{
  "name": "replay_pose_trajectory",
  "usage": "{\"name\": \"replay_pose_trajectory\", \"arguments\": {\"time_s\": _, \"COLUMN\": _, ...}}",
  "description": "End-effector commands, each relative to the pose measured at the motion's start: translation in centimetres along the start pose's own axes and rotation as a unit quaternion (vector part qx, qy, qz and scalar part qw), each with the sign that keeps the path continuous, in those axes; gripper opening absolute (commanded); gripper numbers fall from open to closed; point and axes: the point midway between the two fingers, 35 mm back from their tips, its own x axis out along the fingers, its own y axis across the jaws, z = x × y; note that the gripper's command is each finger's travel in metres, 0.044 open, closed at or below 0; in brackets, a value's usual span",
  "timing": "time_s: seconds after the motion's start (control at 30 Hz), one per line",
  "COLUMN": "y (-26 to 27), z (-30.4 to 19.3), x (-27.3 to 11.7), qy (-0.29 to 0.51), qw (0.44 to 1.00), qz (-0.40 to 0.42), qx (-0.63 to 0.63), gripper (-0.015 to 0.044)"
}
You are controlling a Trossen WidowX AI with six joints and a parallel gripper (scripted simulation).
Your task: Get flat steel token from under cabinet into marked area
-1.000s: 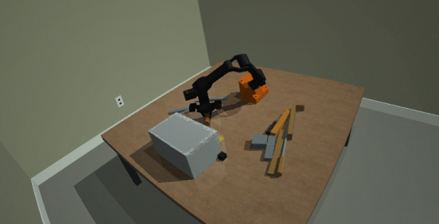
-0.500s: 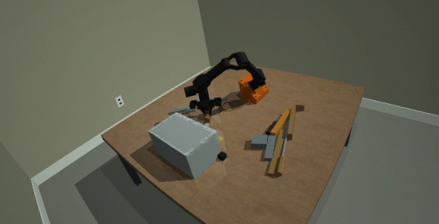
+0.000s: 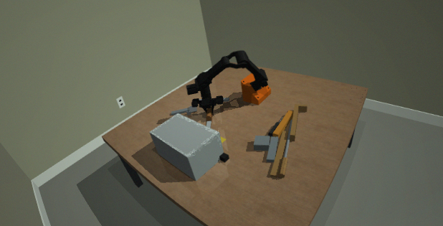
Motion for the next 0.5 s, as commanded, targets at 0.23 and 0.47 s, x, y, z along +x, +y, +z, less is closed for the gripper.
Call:
{"name": "replay_pose_trajectory", "arguments": {"time_s": 0.23, "y": 0.0, "z": -0.3, "x": -0.6, "qy": 0.0, "qw": 1.0, "qz": 0.001, "qx": 0.002, "gripper": 0.0}}
{"name": "replay_pose_trajectory", "arguments": {"time_s": 0.47, "y": 0.2, "z": -0.5, "x": -1.8, "qy": 0.0, "qw": 1.0, "qz": 0.001, "qx": 0.005, "gripper": 0.0}}
